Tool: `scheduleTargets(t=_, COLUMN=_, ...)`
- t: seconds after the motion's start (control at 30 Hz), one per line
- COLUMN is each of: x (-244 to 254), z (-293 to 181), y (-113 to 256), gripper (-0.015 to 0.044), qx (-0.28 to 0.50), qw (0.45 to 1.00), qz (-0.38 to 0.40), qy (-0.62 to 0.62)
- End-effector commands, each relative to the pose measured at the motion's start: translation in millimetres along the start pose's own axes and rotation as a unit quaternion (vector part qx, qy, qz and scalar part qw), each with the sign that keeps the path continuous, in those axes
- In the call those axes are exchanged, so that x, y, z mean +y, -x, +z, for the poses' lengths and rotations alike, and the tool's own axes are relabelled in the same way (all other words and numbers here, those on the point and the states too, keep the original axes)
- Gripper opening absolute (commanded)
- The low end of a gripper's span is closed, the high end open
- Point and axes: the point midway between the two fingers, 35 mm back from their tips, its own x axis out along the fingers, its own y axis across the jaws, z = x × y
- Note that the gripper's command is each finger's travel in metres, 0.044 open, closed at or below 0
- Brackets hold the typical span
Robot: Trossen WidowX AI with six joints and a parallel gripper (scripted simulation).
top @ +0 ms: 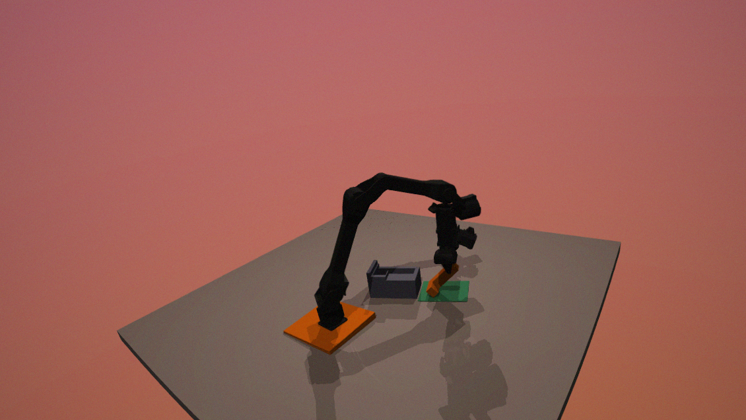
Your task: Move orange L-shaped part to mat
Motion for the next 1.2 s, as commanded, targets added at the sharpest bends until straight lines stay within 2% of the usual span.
scheduleTargets(t=0.0, x=0, z=1, y=-1, gripper=0.0, qx=-0.002, qw=1.0, qz=-0.001, qy=0.002)
scheduleTargets(t=0.1, x=0, z=0, y=0, gripper=0.0, qx=0.0, qw=1.0, qz=0.0, qy=0.0)
scheduleTargets(t=0.43, x=0, z=0, y=1, gripper=0.0263, qx=0.0, qw=1.0, qz=0.0, qy=0.0)
scheduleTargets(t=0.6, x=2, z=3, y=32, gripper=0.0394, qx=-0.001, qw=1.0, qz=0.0, qy=0.001)
scheduleTargets(t=0.8, x=0, z=1, y=86, gripper=0.04, qx=-0.002, qw=1.0, qz=-0.001, qy=0.002)
scheduleTargets(t=1.17, x=2, z=3, y=83, gripper=0.04, qx=-0.008, qw=1.0, qz=0.005, qy=-0.001)
